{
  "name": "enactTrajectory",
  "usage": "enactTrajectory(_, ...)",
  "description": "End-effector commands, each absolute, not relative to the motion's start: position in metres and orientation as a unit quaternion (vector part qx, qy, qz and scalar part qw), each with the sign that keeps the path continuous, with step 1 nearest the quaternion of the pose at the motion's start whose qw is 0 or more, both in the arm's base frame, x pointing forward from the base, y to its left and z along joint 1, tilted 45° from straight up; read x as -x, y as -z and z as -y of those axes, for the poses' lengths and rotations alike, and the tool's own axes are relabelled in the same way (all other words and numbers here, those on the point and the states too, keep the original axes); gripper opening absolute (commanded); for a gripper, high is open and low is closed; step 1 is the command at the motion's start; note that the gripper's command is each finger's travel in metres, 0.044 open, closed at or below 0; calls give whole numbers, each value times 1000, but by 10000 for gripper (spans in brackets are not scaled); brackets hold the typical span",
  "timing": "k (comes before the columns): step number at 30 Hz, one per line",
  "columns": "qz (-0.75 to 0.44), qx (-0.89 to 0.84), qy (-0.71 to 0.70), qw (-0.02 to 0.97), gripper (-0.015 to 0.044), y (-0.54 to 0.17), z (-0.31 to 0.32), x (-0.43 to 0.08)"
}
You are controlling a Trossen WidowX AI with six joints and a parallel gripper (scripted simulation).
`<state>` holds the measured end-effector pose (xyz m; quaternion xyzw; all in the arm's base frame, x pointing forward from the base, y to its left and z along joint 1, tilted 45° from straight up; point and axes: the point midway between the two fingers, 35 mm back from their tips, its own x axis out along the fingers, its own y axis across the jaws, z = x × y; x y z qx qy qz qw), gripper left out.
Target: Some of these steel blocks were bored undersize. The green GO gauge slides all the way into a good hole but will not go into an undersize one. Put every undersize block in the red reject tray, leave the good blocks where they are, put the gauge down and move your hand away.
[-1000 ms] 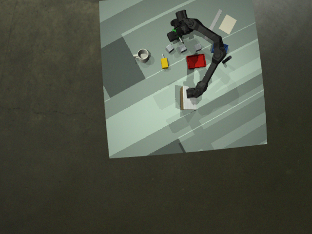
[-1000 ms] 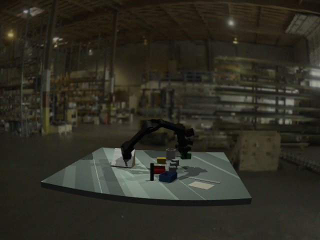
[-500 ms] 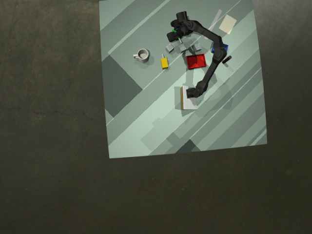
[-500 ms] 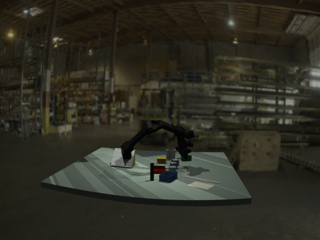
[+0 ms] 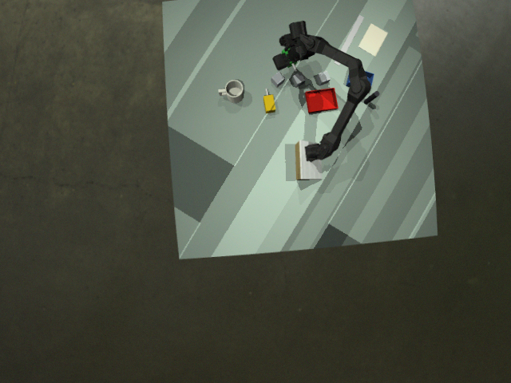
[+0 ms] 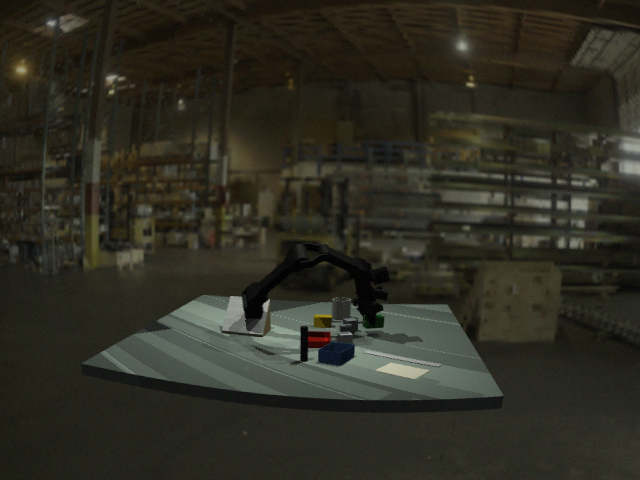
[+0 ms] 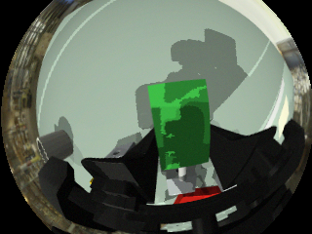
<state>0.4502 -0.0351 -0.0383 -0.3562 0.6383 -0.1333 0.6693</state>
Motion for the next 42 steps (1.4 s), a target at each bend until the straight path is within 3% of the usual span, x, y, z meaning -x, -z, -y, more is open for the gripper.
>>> enactTrajectory(1, -637, 360, 132, 668, 0, 43, 38, -451)
enactTrajectory(42, -635, 361, 131, 670, 0, 54, 54, -445)
